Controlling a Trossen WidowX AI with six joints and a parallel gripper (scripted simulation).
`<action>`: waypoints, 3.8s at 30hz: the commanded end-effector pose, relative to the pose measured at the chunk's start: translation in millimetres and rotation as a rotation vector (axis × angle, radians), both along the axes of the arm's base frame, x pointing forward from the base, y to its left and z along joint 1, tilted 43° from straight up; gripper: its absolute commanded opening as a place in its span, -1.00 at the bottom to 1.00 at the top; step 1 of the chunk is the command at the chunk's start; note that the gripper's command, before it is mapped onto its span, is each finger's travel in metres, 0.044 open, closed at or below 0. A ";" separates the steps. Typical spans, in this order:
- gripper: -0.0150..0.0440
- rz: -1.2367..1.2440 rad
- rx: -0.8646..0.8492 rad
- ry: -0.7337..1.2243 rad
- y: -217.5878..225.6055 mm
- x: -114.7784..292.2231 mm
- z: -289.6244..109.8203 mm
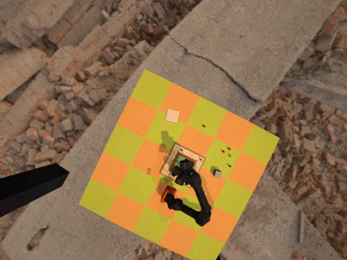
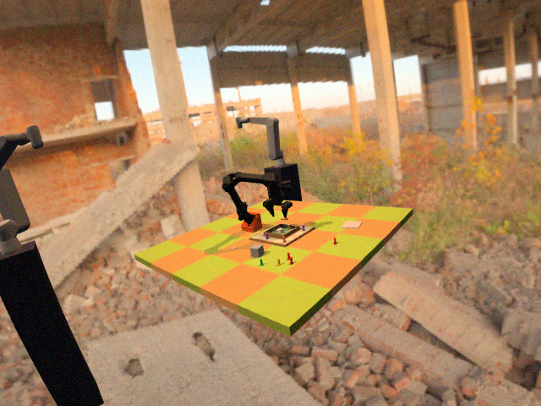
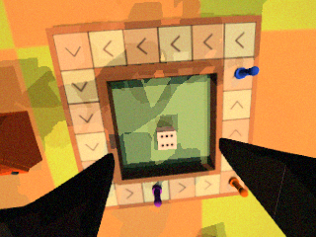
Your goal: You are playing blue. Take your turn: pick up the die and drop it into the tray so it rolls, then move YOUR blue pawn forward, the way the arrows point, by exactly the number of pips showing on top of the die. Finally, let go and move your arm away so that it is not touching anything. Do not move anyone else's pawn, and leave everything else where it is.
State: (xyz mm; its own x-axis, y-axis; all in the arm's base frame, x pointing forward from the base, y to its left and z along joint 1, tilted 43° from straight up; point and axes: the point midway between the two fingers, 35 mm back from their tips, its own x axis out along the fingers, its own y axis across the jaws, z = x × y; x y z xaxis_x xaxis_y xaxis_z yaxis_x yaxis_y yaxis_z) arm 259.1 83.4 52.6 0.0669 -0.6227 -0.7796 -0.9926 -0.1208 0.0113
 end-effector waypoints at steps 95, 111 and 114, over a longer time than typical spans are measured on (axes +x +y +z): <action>-0.49 -0.727 0.044 -0.675 60.9 117.6 -46.4; -0.49 -0.728 0.038 -0.670 94.7 96.0 -12.6; -0.49 -0.729 0.041 -0.668 97.6 86.6 -18.6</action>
